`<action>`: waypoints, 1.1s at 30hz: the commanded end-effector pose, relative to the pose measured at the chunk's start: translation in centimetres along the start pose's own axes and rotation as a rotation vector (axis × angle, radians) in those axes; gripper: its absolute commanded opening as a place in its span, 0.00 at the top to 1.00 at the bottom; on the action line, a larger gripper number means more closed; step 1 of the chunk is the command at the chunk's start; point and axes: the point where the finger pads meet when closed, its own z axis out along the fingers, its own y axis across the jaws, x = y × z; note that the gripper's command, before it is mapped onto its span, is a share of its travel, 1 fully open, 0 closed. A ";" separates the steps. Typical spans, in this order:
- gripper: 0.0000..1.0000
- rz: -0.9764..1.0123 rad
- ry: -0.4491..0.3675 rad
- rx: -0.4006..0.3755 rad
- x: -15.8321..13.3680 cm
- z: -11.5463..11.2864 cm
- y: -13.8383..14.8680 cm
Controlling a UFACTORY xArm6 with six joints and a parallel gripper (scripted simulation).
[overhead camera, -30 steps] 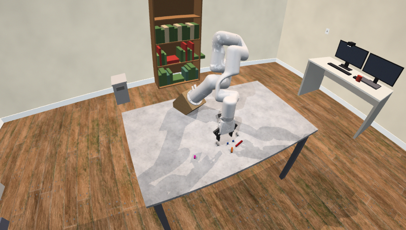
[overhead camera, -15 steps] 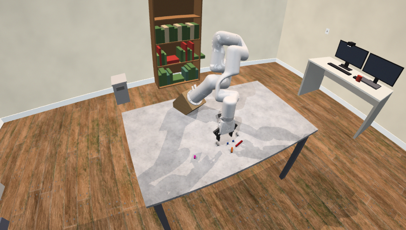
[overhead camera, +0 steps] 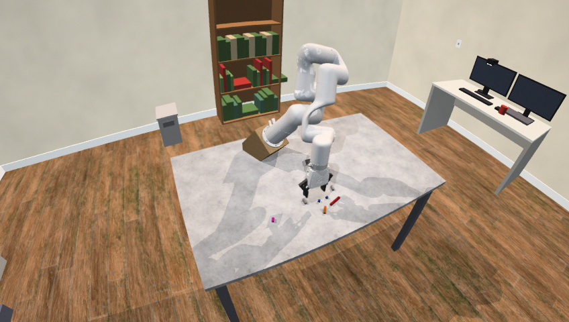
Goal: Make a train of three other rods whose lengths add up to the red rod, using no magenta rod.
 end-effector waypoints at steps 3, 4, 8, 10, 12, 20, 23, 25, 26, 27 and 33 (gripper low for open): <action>0.00 0.000 -0.002 0.000 -0.1 -0.1 0.0; 0.00 0.000 -0.002 0.000 -0.1 -0.1 0.0; 0.00 0.000 -0.002 0.000 -0.1 -0.1 0.0; 0.00 0.000 -0.002 0.000 -0.1 -0.1 0.0; 0.00 0.000 -0.002 0.000 -0.1 -0.1 0.0; 0.00 0.000 -0.002 0.000 -0.1 -0.1 0.0; 0.00 0.012 0.000 0.000 -0.1 0.0 0.2; 0.00 0.032 0.003 0.001 0.0 0.0 0.5; 0.00 0.045 0.005 0.002 0.1 0.0 0.7; 0.00 0.062 0.008 0.002 0.1 0.1 0.9; 0.00 0.216 0.024 0.010 0.8 0.2 3.2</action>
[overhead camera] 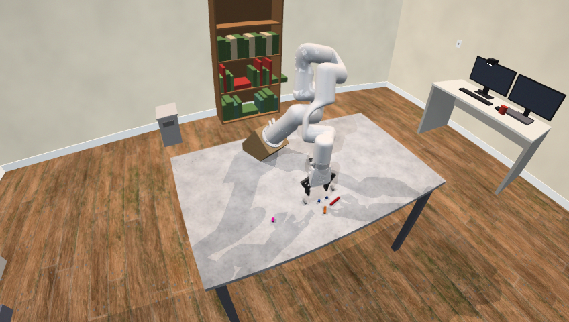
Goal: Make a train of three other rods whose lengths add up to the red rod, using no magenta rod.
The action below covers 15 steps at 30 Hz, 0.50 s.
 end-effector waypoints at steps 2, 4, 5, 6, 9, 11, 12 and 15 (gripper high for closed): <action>0.00 0.149 0.010 0.025 0.7 0.1 2.1; 0.00 0.184 0.011 0.027 0.9 0.2 2.6; 0.00 0.219 0.012 0.028 1.2 0.2 3.1; 0.00 0.256 0.012 0.029 1.4 0.2 3.6; 0.00 0.328 0.010 0.031 1.8 0.2 4.7; 0.00 0.374 0.007 0.031 2.1 0.3 5.3; 0.00 0.397 0.006 0.031 2.3 0.3 5.7; 0.00 0.465 0.001 0.029 2.7 0.2 6.7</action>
